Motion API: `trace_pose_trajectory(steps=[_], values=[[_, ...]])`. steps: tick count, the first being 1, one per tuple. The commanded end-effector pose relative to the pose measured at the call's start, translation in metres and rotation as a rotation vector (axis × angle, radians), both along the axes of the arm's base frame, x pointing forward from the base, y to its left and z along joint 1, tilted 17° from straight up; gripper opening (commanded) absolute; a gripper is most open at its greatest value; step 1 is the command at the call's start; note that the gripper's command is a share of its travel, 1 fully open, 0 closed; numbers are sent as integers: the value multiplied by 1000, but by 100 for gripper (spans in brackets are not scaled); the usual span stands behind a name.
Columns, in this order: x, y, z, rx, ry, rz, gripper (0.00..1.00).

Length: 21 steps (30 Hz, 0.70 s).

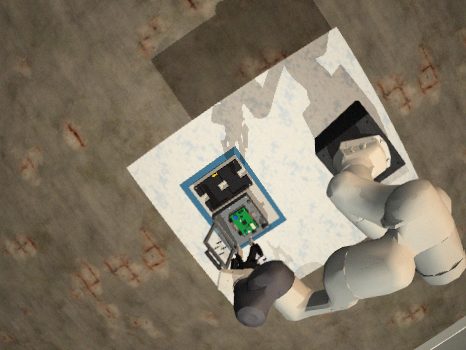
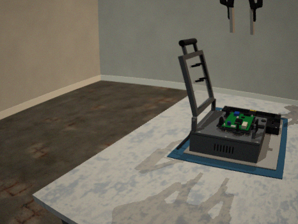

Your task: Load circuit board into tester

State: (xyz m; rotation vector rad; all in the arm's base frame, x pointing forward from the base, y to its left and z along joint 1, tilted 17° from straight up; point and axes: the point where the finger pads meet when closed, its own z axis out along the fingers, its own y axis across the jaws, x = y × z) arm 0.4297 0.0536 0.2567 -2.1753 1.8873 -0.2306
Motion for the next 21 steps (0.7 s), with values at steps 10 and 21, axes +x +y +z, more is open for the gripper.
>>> trace_pose_trajectory(steps=[10, 21], values=[[3, 0, 3, -1, -1, -4, 30], [41, 5, 14, -1, -1, -4, 30]])
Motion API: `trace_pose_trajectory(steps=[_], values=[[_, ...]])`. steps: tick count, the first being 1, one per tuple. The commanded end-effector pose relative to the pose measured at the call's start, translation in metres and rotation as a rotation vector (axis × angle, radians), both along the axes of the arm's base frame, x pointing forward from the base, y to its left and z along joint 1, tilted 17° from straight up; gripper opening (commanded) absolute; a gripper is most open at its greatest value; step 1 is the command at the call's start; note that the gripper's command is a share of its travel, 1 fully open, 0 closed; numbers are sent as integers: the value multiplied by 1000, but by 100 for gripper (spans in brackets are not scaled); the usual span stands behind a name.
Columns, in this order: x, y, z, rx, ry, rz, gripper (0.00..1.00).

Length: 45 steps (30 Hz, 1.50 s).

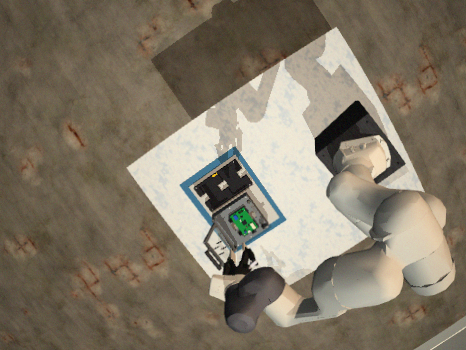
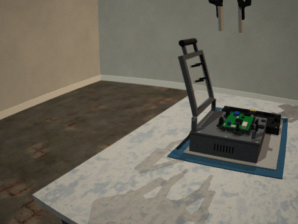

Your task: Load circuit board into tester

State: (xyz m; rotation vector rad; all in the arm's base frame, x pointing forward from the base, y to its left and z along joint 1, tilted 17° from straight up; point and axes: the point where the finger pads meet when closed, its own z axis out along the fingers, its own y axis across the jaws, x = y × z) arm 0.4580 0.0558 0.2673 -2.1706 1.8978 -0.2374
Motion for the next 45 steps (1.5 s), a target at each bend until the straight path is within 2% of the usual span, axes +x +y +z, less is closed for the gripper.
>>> trace_pose_trajectory(steps=[1, 4, 6, 15, 21, 29, 45], values=[[18, 4, 5, 3, -1, 4, 30], [35, 6, 11, 3, -1, 4, 30], [35, 6, 11, 3, -1, 4, 30], [84, 13, 26, 3, -1, 4, 30], [104, 16, 32, 3, -1, 4, 30], [111, 17, 34, 3, -1, 4, 30], [111, 17, 34, 3, -1, 4, 30]])
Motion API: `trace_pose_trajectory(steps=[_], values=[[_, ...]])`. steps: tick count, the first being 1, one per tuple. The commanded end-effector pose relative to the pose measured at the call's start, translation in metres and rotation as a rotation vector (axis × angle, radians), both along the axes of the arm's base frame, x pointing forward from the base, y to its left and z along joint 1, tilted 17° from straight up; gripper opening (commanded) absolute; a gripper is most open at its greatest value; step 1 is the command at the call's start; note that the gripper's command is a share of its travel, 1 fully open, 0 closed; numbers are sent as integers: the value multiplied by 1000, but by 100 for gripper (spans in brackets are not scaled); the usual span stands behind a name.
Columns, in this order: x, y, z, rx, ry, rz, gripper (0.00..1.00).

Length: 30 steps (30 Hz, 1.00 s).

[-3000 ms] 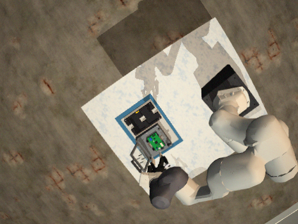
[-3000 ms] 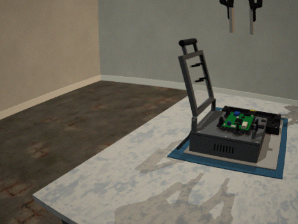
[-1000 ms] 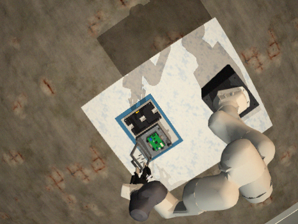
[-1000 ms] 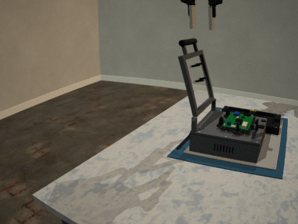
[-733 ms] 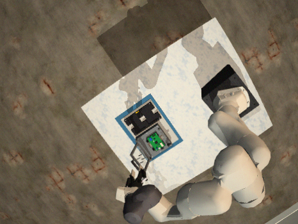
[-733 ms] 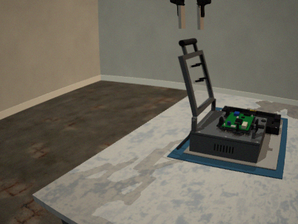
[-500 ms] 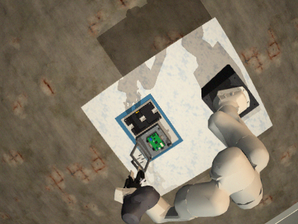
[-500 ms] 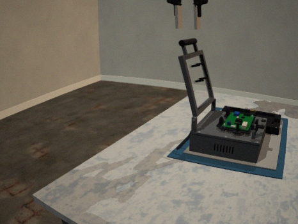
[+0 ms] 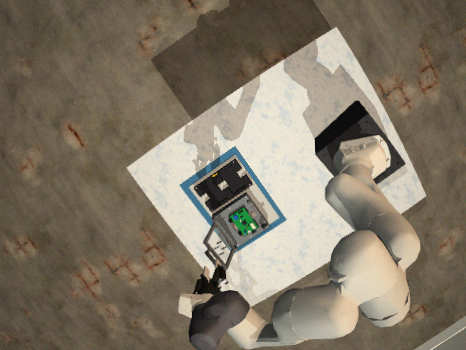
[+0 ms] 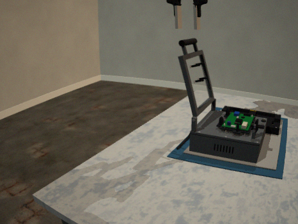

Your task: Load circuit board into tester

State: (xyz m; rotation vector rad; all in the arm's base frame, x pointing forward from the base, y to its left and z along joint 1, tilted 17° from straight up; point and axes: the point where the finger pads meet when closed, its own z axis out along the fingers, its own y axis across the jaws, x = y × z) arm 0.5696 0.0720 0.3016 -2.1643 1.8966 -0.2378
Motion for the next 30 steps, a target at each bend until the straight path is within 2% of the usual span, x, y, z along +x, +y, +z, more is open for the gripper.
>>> trace_pose_trajectory(steps=[1, 30], values=[[0, 0, -1, -1, 3, 6, 30], [1, 1, -4, -1, 3, 6, 30]])
